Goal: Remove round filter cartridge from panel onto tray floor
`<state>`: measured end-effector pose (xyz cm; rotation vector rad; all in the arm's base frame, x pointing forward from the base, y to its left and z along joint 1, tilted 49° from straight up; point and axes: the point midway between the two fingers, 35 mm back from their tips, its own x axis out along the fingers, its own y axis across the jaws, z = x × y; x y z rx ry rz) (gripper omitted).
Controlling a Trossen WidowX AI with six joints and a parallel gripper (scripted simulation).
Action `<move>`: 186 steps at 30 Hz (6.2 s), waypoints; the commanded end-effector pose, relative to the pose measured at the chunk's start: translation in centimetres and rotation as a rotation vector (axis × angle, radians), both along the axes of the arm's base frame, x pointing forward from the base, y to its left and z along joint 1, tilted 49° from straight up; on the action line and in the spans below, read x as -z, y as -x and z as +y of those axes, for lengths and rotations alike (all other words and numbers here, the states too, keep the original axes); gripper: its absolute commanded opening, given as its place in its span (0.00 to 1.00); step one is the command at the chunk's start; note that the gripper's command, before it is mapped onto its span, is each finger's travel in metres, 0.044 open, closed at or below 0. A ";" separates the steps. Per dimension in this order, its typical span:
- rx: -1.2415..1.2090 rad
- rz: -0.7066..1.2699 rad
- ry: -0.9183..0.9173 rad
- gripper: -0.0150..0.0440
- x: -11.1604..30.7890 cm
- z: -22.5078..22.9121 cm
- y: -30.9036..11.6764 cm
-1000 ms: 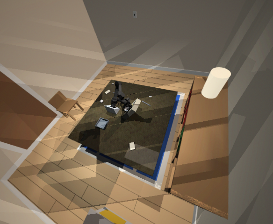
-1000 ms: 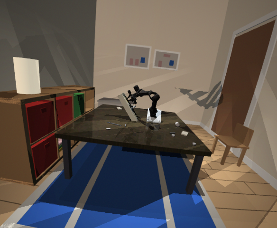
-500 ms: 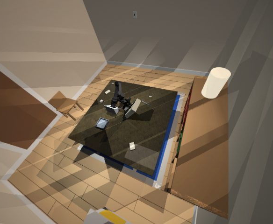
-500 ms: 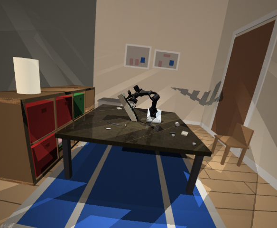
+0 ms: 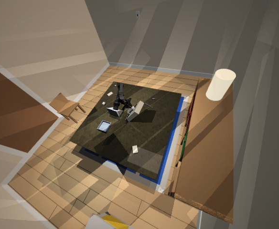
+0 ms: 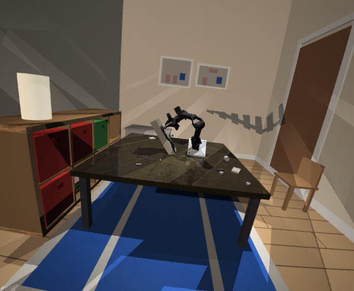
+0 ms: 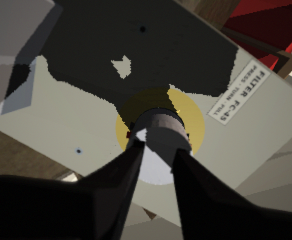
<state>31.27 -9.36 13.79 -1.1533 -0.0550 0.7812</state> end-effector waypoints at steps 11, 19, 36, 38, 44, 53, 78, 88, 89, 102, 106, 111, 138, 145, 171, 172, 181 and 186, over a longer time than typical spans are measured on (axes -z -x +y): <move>0.036 0.016 -0.020 0.25 -0.6 -1.3 2.8; 0.036 0.016 -0.021 0.25 1.1 0.3 4.2; 0.037 0.030 -0.029 0.39 3.5 2.5 6.2; 0.037 0.030 -0.029 0.45 3.5 2.5 6.2; 0.037 0.030 -0.029 0.45 3.5 2.5 6.2; 0.036 0.016 -0.021 0.45 2.7 1.8 5.6; 0.101 0.201 -0.191 0.80 -4.8 -6.1 2.3; 0.453 1.054 -0.865 0.77 -0.2 -1.1 4.9; 0.499 1.141 -0.922 0.77 0.2 -0.6 5.2; 0.735 1.523 -1.149 0.77 1.9 1.6 7.0; 0.735 1.523 -1.149 0.77 1.9 1.6 7.0; 0.737 1.523 -1.148 0.77 2.2 2.0 6.7; 0.733 1.521 -1.150 0.77 4.5 5.2 4.9; 0.736 1.516 -1.146 0.71 4.4 4.9 4.9; 0.741 1.515 -1.150 0.25 2.8 3.3 3.4; 0.745 1.515 -1.152 0.25 2.6 2.9 3.5; 0.783 1.519 -1.181 0.25 -0.1 -0.8 5.1; 0.795 1.522 -1.201 0.25 -1.7 -2.7 6.3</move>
